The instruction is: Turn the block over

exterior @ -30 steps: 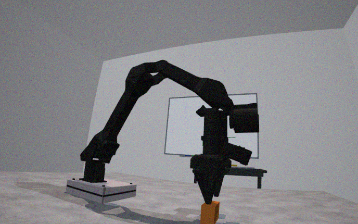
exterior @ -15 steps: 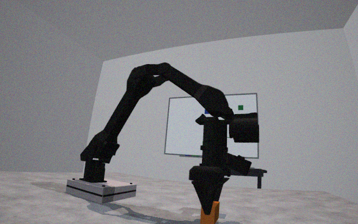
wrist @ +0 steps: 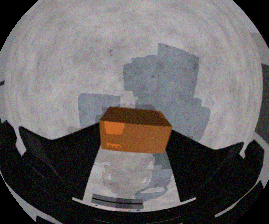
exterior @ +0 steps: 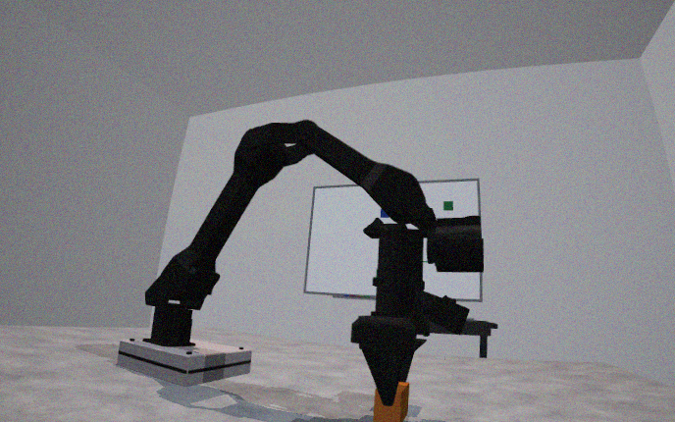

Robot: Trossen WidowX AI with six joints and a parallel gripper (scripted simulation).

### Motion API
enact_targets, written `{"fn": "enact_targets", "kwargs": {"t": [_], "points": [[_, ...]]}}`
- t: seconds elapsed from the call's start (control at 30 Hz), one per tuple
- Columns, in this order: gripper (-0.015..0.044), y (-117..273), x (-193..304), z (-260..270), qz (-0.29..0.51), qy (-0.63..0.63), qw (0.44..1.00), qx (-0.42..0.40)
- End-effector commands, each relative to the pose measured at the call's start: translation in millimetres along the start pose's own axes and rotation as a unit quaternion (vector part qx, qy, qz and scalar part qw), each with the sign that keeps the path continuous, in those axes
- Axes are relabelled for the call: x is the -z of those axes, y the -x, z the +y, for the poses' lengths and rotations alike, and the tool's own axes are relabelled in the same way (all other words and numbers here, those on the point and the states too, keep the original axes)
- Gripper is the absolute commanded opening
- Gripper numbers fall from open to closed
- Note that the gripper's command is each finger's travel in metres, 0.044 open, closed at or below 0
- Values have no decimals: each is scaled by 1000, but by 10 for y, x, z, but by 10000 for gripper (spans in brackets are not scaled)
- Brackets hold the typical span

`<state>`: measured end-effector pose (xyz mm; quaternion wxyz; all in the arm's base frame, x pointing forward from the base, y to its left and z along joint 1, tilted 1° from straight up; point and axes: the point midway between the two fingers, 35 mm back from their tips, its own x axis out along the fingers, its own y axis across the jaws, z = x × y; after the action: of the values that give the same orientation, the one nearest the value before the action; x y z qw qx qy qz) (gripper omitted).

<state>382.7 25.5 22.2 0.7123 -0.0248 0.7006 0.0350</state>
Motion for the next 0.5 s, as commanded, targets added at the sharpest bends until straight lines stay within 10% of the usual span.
{"fn": "enact_targets", "kwargs": {"t": [0.0, 0.47], "points": [[196, -8, 5, -2, 1, 1, 1000, 1], [0, 280, 3, -1, 1, 1, 1000, 1]]}}
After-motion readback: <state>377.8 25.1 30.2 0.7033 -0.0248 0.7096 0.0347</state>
